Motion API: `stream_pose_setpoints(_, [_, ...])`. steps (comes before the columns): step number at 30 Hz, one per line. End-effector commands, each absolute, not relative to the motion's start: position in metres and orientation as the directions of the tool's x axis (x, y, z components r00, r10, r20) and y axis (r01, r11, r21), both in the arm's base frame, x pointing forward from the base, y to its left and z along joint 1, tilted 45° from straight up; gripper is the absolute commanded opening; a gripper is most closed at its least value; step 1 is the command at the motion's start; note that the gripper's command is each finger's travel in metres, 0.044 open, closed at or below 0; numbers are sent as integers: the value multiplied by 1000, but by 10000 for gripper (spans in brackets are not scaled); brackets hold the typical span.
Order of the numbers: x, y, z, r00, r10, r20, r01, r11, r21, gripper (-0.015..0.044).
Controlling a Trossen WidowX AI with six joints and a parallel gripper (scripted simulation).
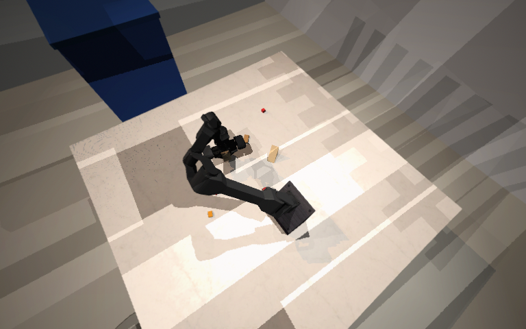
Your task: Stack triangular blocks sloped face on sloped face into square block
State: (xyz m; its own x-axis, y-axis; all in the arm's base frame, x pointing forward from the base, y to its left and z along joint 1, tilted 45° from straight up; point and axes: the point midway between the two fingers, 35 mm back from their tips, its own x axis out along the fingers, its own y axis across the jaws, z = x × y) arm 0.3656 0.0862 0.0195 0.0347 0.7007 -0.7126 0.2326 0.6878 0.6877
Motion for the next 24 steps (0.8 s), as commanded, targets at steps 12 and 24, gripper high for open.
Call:
stream_pose_setpoints(12, [366,86,20,37,702,-711,-132,709,693,0])
stream_pose_setpoints(24, [366,86,20,37,703,-710,-445,648,618,0])
